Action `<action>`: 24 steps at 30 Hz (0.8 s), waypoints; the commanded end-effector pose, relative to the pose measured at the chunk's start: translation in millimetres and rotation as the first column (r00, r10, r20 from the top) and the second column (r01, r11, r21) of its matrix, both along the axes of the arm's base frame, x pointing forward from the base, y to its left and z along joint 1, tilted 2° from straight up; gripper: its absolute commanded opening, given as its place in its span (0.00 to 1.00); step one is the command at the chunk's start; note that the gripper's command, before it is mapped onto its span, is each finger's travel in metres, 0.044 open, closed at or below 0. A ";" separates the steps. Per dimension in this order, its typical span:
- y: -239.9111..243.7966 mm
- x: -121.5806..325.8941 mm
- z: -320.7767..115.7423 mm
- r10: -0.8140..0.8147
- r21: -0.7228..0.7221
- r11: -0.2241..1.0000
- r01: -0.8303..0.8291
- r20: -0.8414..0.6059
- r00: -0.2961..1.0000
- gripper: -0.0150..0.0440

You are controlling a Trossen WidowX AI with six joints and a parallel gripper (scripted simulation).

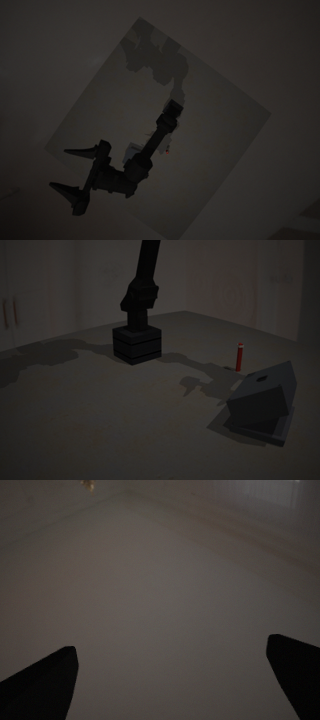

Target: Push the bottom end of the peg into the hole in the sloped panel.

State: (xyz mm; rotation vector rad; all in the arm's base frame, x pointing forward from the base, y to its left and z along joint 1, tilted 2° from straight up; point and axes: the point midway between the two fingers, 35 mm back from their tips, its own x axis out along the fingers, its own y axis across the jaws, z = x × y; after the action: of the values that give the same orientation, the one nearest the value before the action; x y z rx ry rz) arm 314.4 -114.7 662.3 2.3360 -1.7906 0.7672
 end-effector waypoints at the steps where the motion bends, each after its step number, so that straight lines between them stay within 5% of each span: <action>1: 0.5 1.0 -0.3 0.000 -0.003 1.000 0.000 -0.007 1.000 0.98; 12: 33.1 65.4 -26.2 -0.002 -0.165 0.984 -0.071 -0.406 0.914 1.00; 24: 79.3 132.4 -82.2 -0.072 -0.312 0.914 -0.260 -0.754 0.653 1.00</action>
State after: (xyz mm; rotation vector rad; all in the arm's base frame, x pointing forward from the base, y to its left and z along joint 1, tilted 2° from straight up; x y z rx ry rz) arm 424.9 -51.9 603.4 2.0848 -1.1678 0.1628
